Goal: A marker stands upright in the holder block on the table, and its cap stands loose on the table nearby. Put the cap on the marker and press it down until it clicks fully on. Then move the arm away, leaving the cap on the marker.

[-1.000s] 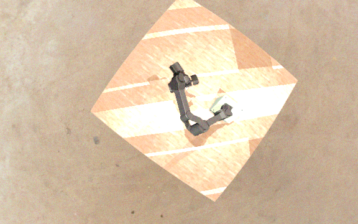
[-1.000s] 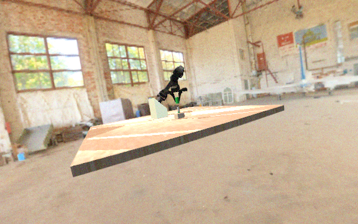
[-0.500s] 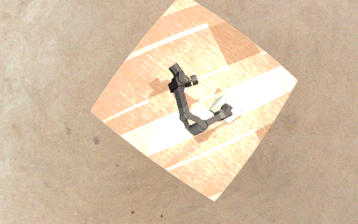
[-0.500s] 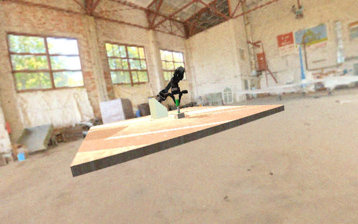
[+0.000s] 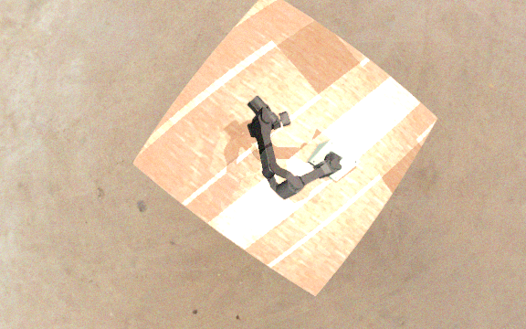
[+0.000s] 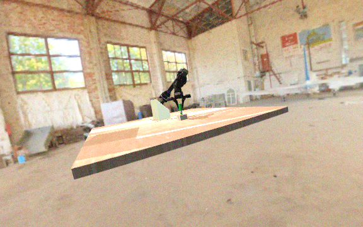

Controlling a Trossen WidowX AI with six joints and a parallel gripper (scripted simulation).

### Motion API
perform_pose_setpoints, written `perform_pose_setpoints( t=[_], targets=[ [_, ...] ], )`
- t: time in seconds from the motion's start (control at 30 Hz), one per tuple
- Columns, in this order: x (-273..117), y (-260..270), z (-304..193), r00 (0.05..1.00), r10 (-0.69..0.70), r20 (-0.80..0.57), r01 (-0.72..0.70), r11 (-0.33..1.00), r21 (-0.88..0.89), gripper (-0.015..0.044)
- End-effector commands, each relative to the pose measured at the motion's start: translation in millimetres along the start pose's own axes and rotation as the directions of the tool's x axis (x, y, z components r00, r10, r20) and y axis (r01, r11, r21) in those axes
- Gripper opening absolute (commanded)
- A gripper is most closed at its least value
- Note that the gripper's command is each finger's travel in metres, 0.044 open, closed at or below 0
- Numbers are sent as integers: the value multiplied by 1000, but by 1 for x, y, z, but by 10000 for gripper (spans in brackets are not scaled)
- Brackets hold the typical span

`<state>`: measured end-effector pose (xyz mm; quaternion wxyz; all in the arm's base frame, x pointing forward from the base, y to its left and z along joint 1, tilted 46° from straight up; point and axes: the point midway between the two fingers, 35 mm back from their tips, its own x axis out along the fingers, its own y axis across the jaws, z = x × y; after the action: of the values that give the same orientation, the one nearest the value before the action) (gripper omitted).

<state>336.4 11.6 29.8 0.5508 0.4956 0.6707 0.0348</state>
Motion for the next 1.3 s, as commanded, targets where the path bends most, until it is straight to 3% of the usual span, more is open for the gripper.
perform_pose_setpoints(
  t=[0.0, 0.73, 1.27],
  targets=[
    [8, -1, -1, 1000, 0, -6, 0, 1000, 6, 0],
    [17, -1, -2, 1000, 1, -7, 0, 1000, 6, 0],
    [16, -1, -2, 1000, -3, -6, 3, 1000, 2, 420]
  ],
)
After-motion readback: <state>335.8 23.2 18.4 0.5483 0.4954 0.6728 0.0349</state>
